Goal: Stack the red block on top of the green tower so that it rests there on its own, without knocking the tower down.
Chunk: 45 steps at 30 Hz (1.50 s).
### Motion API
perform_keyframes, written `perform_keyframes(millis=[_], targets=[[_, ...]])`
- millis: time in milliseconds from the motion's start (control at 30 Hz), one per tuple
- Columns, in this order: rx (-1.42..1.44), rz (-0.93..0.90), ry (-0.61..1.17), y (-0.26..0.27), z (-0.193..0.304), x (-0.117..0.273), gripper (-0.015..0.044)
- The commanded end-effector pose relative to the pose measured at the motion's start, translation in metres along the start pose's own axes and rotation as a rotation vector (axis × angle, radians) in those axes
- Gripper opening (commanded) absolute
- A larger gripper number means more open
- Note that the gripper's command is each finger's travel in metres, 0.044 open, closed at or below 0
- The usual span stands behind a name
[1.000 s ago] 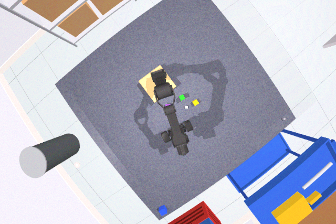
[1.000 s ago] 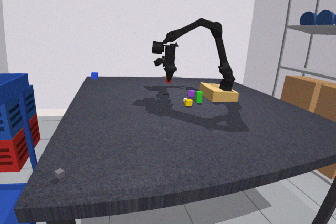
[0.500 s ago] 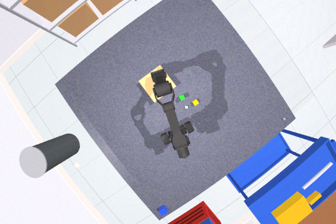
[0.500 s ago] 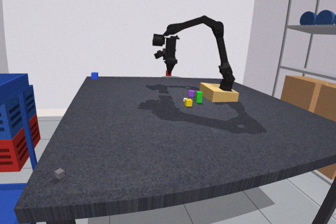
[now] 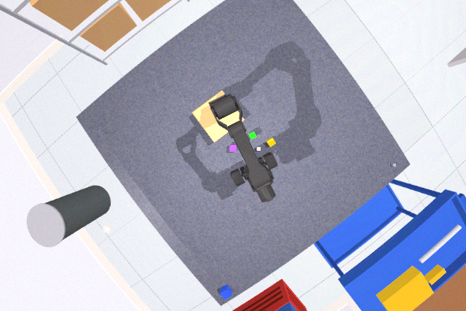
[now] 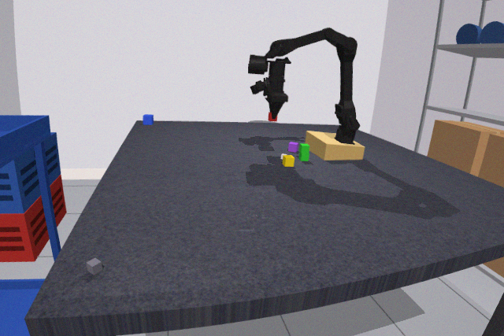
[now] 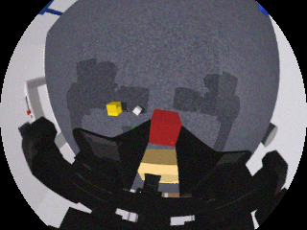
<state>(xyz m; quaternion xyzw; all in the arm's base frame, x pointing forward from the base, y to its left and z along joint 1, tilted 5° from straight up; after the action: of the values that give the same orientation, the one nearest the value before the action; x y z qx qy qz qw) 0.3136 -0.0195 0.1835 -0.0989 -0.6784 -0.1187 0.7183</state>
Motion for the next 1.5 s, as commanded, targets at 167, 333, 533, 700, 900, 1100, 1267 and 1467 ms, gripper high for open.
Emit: perform_keyframes(millis=[167,333,533,700,900,1100,1267,1467], targets=[[-0.003,-0.007,-0.002,0.023,0.05,0.002,0.0],[-0.003,-0.008,0.001,0.031,0.077,0.0,0.0],[-0.003,-0.009,0.004,0.037,0.108,-0.005,0.0],[-0.003,-0.01,0.006,0.039,0.126,-0.009,0.0],[-0.003,-0.01,0.007,0.039,0.126,-0.024,0.0],[-0.003,-0.01,0.007,0.039,0.127,-0.04,0.0],[-0.003,-0.01,0.007,0.039,0.126,-0.051,0.0],[-0.003,-0.01,0.007,0.039,0.126,-0.07,0.0]])
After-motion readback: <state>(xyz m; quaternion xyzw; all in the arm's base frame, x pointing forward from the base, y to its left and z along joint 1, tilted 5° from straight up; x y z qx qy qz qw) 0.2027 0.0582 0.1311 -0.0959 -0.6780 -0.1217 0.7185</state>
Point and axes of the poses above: the point midway between the two fingers, 35 mm back from their tips, its own x axis back along the fingers, its own y axis across the jaws, z = x × y, the point moved 9 cm from there along x, back along the fingers, and after that the axes turned 14 degrees about -x, right-handed, at the moved point
